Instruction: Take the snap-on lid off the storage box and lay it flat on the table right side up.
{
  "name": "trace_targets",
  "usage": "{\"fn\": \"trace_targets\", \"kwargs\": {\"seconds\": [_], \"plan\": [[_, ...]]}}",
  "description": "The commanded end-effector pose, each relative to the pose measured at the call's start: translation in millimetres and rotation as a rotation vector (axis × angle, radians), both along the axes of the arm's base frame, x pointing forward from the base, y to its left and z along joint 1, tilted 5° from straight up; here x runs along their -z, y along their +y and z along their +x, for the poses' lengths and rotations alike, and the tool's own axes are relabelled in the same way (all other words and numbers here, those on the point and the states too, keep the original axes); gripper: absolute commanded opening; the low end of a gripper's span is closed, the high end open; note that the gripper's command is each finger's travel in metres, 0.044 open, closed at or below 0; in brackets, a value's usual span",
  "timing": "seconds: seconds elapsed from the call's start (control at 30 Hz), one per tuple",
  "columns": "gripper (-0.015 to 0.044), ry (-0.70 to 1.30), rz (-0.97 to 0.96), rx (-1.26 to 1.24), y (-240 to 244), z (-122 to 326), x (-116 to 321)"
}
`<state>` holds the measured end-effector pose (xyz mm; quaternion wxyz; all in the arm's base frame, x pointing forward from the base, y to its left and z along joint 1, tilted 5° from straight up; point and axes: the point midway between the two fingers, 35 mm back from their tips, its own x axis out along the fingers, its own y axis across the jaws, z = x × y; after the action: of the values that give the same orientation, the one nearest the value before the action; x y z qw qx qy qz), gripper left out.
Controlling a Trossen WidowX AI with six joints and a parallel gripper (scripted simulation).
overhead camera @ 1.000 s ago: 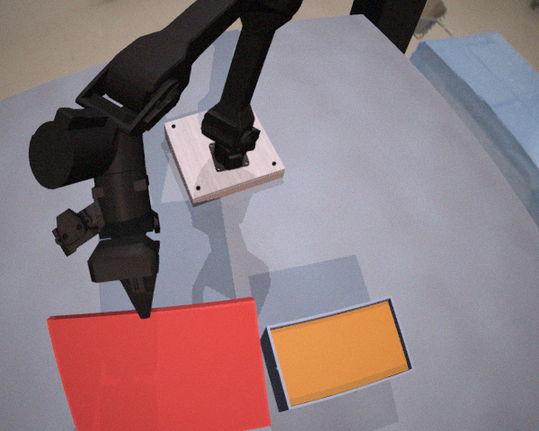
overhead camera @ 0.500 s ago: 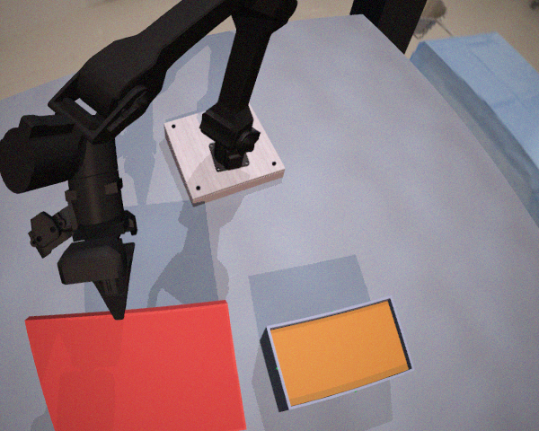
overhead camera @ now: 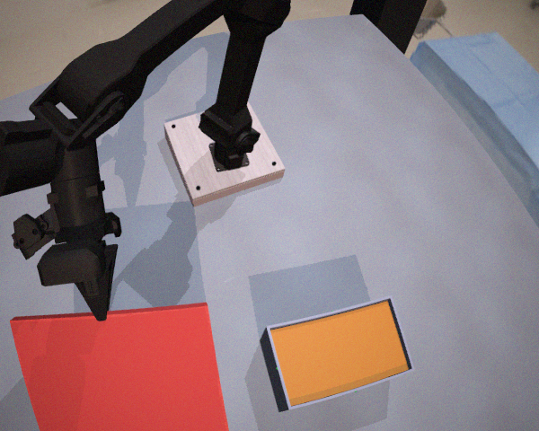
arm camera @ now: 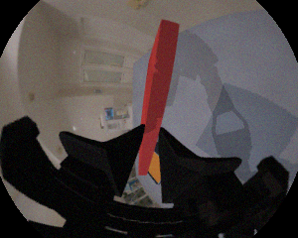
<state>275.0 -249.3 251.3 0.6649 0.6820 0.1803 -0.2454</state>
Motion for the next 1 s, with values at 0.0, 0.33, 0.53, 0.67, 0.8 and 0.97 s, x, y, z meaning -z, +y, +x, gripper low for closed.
{"fn": "trace_targets", "kwargs": {"seconds": [0.0,0.33,0.53,0.67,0.8,0.97], "plan": [[0.0000,-0.007,0.001,-0.009,2,1,3],[0.0000,-0.007,0.002,-0.009,3,2,12],[0.0000,-0.007,0.002,-0.009,3,2,17],[0.0000,-0.007,0.002,-0.009,3,2,20],[0.0000,-0.007,0.002,-0.009,3,3,23],[0.0000,-0.007,0.002,-0.009,3,3,27]]}}
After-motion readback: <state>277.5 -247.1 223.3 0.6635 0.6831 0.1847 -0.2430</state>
